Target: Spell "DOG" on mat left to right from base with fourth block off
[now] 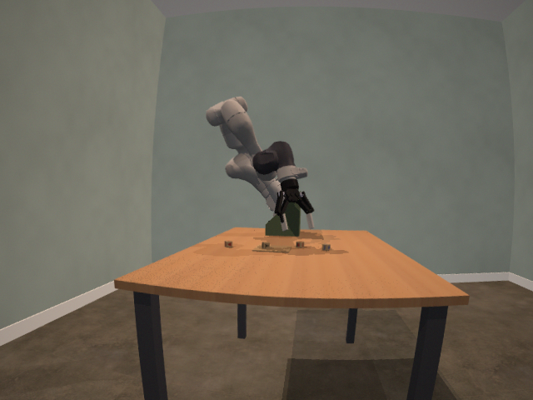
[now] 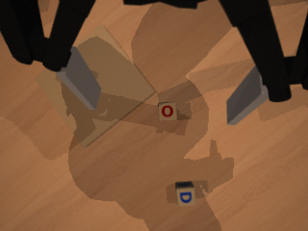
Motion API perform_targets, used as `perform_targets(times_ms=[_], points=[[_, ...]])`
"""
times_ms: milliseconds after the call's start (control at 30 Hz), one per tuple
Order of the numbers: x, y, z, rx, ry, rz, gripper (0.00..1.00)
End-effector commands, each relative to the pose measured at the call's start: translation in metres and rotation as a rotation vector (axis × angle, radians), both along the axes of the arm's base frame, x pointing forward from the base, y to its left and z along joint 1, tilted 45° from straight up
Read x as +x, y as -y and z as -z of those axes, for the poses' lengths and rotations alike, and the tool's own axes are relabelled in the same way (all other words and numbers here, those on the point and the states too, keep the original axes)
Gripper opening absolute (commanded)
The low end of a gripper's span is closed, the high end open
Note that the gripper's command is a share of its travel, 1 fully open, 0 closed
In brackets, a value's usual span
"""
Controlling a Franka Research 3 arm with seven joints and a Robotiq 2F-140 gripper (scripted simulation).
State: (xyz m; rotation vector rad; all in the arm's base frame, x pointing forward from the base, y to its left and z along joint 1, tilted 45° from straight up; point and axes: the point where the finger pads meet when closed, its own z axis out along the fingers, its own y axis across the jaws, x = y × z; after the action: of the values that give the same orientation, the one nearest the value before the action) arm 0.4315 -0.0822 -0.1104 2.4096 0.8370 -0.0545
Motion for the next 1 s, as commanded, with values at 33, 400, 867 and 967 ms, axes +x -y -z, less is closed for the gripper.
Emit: perform_targets(times_ms=[33, 400, 867, 967], points=[[0.03, 0.012, -0.023, -0.029, 0.065, 0.078, 1.0], [0.115, 0.052, -0.127, -0.087, 0.283, 0.411, 1.0], [0.153, 0.067, -0.255, -0.03, 0.435, 0.831, 1.0], [0.155, 0.063, -0.283, 0.004, 0.45, 0.922, 1.0]])
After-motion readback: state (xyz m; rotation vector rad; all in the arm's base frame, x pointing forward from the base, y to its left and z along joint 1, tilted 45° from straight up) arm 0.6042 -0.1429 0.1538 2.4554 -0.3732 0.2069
